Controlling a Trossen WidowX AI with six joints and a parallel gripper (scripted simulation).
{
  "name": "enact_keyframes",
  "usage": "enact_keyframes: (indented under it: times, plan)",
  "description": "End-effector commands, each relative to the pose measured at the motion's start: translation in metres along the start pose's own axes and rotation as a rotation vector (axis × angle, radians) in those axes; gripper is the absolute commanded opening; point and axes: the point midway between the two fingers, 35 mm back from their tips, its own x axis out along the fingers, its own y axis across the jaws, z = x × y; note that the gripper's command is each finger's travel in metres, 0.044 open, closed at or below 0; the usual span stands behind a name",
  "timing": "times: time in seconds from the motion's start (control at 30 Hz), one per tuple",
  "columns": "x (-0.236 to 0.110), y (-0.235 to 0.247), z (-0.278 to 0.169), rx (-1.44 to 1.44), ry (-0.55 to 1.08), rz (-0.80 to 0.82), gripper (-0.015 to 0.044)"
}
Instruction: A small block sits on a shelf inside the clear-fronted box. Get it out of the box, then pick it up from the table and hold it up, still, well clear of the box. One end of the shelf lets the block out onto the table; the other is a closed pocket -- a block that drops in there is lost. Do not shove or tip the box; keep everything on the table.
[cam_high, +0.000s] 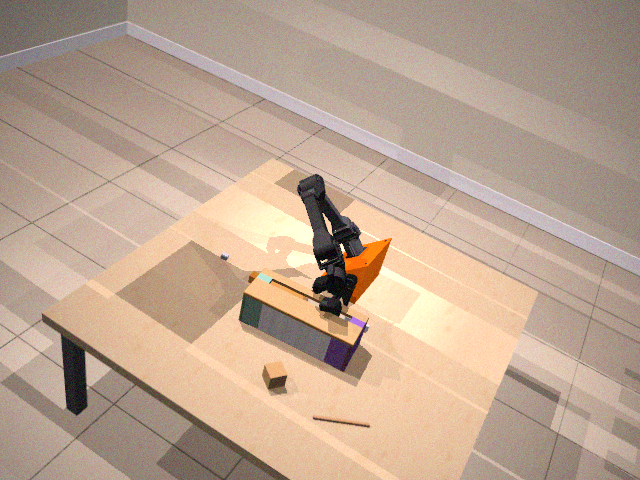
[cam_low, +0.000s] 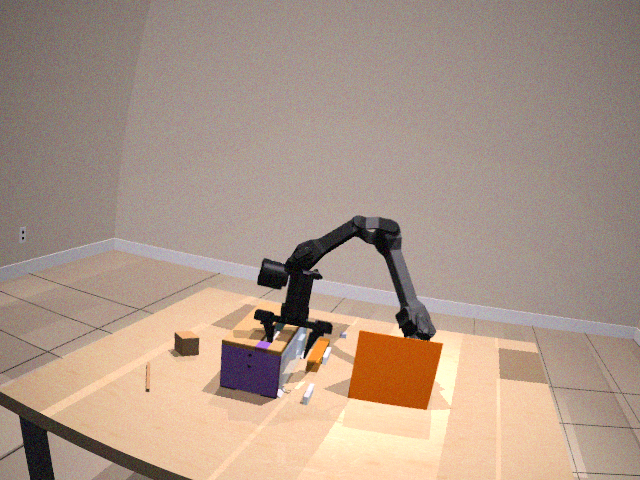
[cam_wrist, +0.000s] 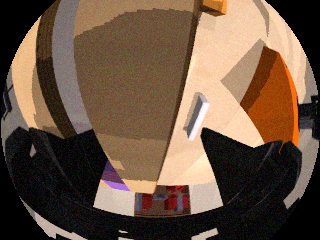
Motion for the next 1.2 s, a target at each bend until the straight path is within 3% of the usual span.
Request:
enact_keyframes:
  times: [0.0,0.3,0.57,0.73,0.77,0.9,1.17]
  plan:
    - [0.007,0.001,-0.013,0.003,0.002,-0.006,0.0400]
    - [0.010,0.001,-0.024,0.003,0.003,-0.005,0.0400]
    - [-0.050,0.000,-0.043,-0.004,0.004,-0.004,0.0400]
    - [-0.046,0.000,-0.045,-0.016,0.001,0.000,0.0400]
    - [-0.047,-0.002,-0.045,-0.037,-0.002,0.002,0.0374]
    - [-0.051,-0.014,-0.052,-0.411,-0.047,0.018,0.0285]
    - [-0.048,-0.020,-0.062,-1.274,-0.149,0.005,0.0285]
